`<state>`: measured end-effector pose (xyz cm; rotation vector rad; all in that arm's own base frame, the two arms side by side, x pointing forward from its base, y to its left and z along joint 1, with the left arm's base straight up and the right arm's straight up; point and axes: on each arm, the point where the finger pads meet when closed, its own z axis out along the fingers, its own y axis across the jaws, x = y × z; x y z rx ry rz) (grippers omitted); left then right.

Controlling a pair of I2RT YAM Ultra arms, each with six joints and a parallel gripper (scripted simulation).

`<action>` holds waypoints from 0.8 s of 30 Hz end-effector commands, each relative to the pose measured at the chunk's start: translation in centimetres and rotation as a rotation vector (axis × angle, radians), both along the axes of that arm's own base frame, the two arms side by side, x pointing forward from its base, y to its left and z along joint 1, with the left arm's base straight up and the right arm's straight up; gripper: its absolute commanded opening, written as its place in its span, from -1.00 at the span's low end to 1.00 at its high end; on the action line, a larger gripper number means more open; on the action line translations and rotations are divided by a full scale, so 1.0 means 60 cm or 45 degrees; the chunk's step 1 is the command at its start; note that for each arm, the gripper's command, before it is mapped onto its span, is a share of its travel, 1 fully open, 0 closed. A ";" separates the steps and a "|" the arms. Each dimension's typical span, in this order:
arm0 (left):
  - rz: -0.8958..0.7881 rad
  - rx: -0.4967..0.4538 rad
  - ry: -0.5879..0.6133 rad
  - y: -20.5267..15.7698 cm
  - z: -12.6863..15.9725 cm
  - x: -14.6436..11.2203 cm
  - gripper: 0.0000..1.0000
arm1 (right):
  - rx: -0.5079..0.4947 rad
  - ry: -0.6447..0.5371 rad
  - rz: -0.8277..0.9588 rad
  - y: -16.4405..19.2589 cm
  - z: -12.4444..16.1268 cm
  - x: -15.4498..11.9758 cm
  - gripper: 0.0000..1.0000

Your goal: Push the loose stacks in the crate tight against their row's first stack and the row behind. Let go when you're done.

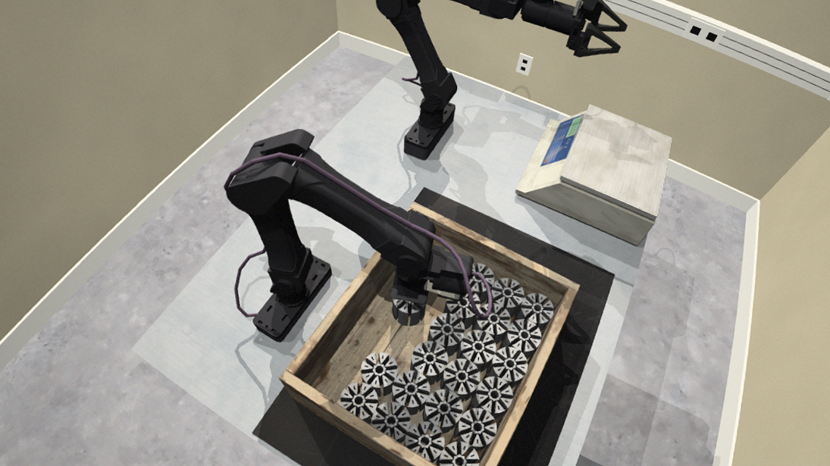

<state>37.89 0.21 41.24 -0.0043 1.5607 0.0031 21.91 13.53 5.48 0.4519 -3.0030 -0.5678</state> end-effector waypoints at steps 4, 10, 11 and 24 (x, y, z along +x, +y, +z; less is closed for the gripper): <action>-0.026 -0.001 -0.126 -0.012 0.062 -0.010 1.00 | -0.061 -0.010 -0.004 -0.034 -0.002 0.018 -0.98; -0.026 -0.001 -0.126 -0.012 0.062 -0.010 1.00 | -0.072 -0.015 -0.006 -0.051 -0.002 0.021 -0.98; -0.026 -0.001 -0.126 -0.012 0.062 -0.010 1.00 | -0.072 -0.015 -0.006 -0.051 -0.002 0.021 -0.98; -0.026 -0.001 -0.126 -0.012 0.062 -0.010 1.00 | -0.093 -0.031 -0.008 -0.082 -0.005 0.034 -0.98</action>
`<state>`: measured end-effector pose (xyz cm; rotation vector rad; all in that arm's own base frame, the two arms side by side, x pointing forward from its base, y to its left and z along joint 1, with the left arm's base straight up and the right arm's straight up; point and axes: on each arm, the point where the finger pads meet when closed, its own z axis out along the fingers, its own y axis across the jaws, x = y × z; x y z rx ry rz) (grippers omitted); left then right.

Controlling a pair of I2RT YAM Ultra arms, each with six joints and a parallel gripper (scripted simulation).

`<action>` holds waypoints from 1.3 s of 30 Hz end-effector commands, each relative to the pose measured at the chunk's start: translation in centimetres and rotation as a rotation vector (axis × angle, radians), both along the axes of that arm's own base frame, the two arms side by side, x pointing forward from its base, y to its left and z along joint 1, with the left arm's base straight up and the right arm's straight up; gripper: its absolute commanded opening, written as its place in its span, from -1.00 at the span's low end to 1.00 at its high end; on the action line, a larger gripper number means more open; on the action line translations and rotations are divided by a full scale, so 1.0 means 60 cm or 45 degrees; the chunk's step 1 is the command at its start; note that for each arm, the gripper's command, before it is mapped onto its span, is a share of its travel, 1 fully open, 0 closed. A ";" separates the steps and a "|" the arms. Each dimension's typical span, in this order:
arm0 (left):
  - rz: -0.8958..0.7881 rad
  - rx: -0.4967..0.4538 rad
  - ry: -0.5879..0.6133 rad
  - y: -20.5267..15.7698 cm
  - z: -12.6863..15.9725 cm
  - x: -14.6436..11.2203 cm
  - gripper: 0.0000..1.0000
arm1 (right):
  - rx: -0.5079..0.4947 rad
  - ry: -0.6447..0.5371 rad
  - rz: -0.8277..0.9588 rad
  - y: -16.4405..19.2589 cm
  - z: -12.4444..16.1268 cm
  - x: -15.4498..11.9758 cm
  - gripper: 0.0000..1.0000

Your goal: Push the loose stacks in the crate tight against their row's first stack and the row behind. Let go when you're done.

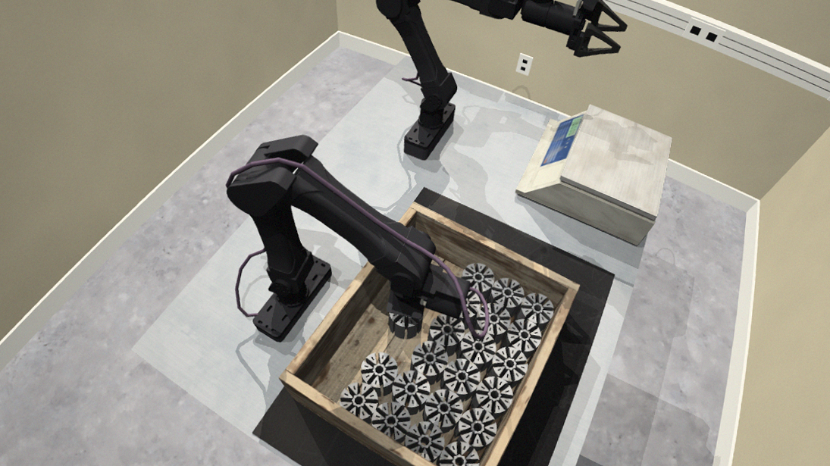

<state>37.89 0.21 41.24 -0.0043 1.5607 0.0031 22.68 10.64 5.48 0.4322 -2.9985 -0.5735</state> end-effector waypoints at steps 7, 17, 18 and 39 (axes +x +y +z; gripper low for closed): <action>-0.026 -0.001 -0.126 -0.012 0.062 -0.010 1.00 | -0.095 -0.060 0.005 -0.044 -0.006 0.032 -0.98; -0.026 -0.001 -0.126 -0.012 0.062 -0.010 1.00 | -0.097 -0.049 0.005 -0.067 -0.006 0.032 -0.98; -0.026 -0.001 -0.126 -0.012 0.062 -0.010 1.00 | -0.096 -0.058 0.005 -0.069 -0.006 0.036 -0.98; -0.026 -0.001 -0.126 -0.012 0.062 -0.010 1.00 | -0.053 -0.059 0.003 -0.093 -0.004 0.046 -0.98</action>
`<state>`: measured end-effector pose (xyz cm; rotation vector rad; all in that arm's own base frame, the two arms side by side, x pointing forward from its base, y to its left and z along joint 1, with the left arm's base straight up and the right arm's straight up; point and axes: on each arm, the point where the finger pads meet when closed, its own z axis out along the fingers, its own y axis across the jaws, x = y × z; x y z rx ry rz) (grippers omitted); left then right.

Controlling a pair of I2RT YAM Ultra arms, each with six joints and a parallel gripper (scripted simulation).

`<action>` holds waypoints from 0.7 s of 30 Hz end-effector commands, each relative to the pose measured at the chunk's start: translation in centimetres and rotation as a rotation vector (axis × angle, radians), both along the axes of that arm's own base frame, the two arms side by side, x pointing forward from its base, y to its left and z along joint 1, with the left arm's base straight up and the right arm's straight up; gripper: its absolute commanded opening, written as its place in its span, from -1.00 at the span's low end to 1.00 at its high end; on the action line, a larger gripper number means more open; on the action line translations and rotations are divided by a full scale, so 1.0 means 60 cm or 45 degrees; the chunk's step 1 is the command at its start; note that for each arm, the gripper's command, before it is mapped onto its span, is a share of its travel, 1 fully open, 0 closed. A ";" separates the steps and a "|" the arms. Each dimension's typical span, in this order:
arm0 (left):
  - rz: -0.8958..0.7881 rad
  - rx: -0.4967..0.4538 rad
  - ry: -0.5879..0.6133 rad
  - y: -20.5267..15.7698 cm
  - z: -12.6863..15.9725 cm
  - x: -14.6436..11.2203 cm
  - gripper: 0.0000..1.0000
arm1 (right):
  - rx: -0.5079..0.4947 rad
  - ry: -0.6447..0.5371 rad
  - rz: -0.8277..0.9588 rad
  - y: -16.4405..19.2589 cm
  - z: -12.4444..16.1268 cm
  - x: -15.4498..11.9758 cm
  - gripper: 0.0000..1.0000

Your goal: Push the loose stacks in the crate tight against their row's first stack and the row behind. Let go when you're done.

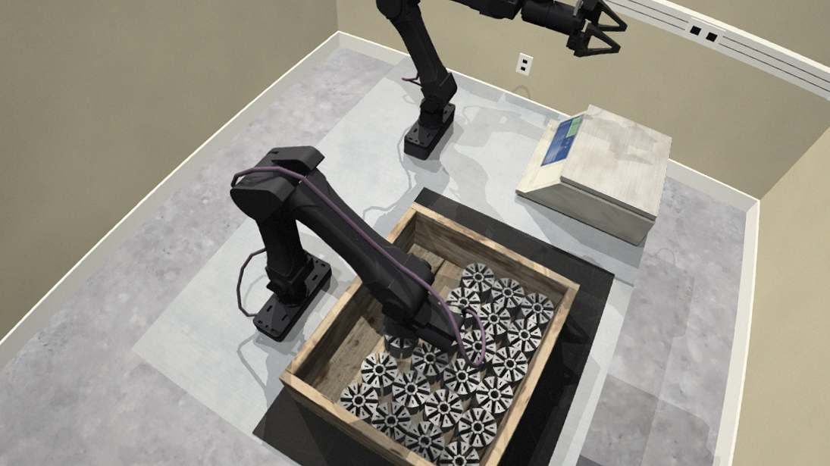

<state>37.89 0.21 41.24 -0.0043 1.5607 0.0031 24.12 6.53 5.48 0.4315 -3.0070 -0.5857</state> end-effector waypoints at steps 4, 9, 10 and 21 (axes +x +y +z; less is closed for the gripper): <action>-0.026 -0.001 -0.126 -0.012 0.062 -0.010 1.00 | -0.067 -0.048 0.003 -0.028 -0.004 0.023 -0.98; -0.026 -0.001 -0.126 -0.012 0.062 -0.010 1.00 | -0.071 -0.046 0.005 -0.033 -0.005 0.026 -0.98; -0.026 -0.001 -0.126 -0.012 0.062 -0.010 1.00 | -0.072 -0.045 0.004 -0.034 -0.005 0.027 -0.98; -0.026 -0.001 -0.126 -0.012 0.062 -0.010 1.00 | -0.081 -0.080 0.000 -0.043 0.004 0.033 -0.98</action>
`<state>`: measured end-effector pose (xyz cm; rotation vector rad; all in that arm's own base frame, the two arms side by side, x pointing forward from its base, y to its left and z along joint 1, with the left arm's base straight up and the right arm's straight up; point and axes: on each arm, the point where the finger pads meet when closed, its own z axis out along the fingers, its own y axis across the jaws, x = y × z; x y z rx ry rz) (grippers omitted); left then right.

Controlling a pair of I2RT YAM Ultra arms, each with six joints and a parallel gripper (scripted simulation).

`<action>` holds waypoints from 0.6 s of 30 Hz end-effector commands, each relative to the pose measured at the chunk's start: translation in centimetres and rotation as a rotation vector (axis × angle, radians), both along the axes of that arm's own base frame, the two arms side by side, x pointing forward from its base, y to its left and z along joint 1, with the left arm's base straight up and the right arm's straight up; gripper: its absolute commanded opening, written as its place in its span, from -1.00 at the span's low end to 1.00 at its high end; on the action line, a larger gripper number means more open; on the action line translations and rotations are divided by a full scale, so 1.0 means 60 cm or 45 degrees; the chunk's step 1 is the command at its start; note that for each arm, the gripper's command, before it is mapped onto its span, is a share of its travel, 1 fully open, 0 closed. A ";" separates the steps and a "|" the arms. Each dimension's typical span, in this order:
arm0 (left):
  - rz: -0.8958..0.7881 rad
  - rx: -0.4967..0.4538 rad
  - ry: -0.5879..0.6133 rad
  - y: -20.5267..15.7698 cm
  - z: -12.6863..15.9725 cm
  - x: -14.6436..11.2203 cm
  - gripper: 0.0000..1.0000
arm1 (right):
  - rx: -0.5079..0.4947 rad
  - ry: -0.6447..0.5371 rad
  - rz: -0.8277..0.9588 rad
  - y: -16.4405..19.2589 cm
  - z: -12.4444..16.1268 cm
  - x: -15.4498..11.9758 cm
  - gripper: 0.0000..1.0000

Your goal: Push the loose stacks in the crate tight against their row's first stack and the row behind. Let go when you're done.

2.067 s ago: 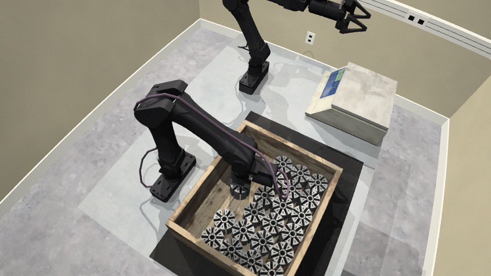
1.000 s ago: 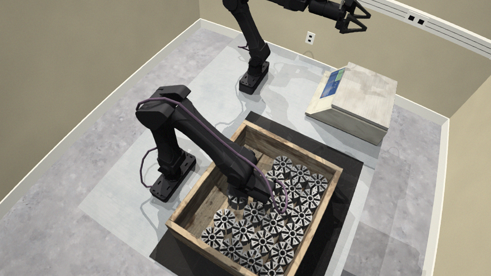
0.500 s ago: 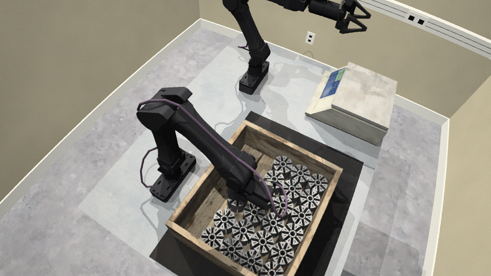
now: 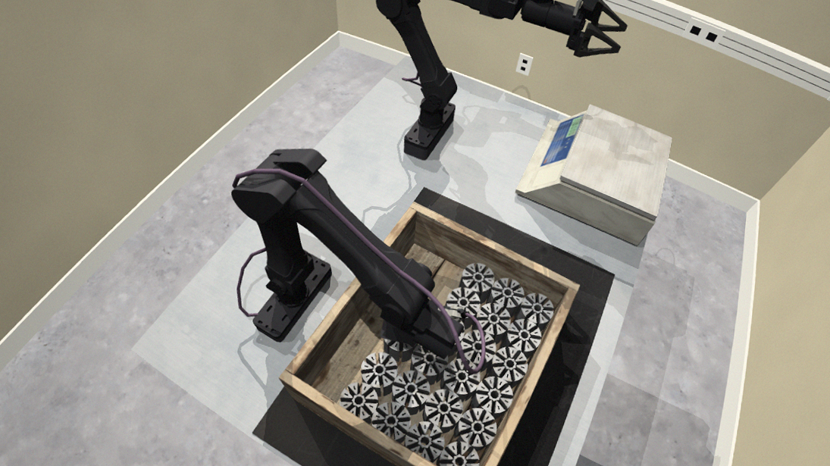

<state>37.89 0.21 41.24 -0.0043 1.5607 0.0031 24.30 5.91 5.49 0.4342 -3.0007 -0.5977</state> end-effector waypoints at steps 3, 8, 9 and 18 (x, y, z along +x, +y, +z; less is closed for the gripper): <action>-0.026 -0.001 -0.126 -0.012 0.062 -0.010 1.00 | -0.092 -0.059 -0.001 -0.036 -0.005 0.027 -0.98; -0.026 -0.001 -0.126 -0.012 0.062 -0.010 1.00 | -0.095 -0.054 0.000 -0.041 -0.006 0.028 -0.98; -0.026 -0.001 -0.126 -0.012 0.062 -0.010 1.00 | -0.096 -0.053 0.000 -0.042 -0.007 0.029 -0.98; -0.026 -0.001 -0.126 -0.012 0.062 -0.010 1.00 | -0.102 -0.059 0.001 -0.050 -0.006 0.031 -0.98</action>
